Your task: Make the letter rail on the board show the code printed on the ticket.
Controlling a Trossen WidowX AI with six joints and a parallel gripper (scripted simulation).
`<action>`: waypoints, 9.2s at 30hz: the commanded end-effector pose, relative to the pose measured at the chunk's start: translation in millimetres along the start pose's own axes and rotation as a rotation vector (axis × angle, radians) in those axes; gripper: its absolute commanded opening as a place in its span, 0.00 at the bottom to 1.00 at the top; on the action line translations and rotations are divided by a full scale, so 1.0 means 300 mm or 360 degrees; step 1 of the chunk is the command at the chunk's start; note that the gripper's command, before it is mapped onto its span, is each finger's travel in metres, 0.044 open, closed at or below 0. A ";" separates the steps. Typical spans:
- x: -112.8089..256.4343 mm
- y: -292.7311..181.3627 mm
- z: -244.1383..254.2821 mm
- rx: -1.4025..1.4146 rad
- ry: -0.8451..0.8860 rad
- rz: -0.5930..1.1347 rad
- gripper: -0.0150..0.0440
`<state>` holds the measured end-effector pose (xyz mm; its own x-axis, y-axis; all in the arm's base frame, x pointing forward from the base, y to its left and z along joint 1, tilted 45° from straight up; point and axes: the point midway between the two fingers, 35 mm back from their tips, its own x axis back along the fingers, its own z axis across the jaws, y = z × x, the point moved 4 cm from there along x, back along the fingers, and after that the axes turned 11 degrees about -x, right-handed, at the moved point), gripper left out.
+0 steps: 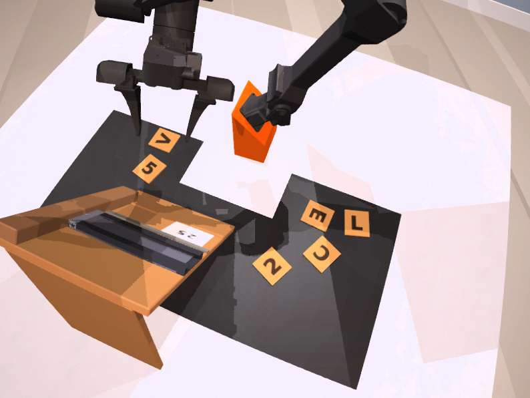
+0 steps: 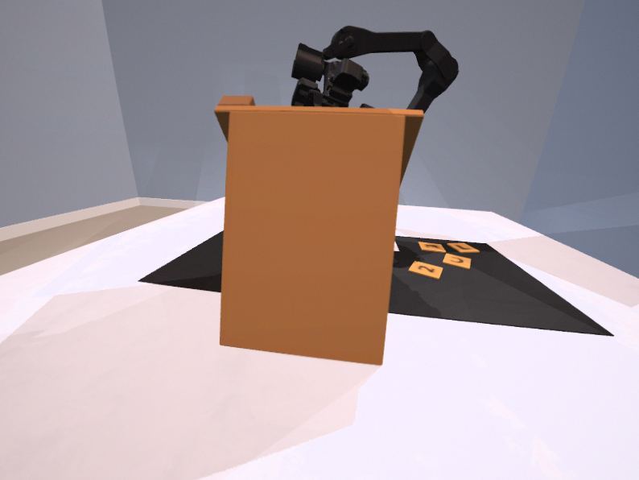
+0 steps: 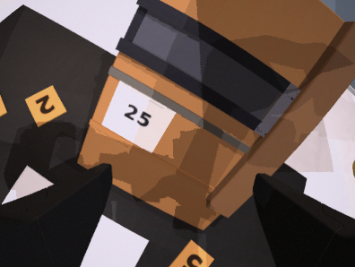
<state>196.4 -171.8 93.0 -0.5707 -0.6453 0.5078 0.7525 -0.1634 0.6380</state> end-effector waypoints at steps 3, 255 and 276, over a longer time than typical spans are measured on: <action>-0.115 -0.105 -0.116 -0.1486 -0.0080 0.0314 0.83; -0.424 -0.341 -0.316 -0.4905 -0.1642 -0.0458 0.25; -0.372 -0.153 -0.257 -0.4065 -0.1322 -0.0464 0.25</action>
<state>250.2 -154.4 -43.0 -0.1729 -0.3669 0.9141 -0.8227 -0.4565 -0.3388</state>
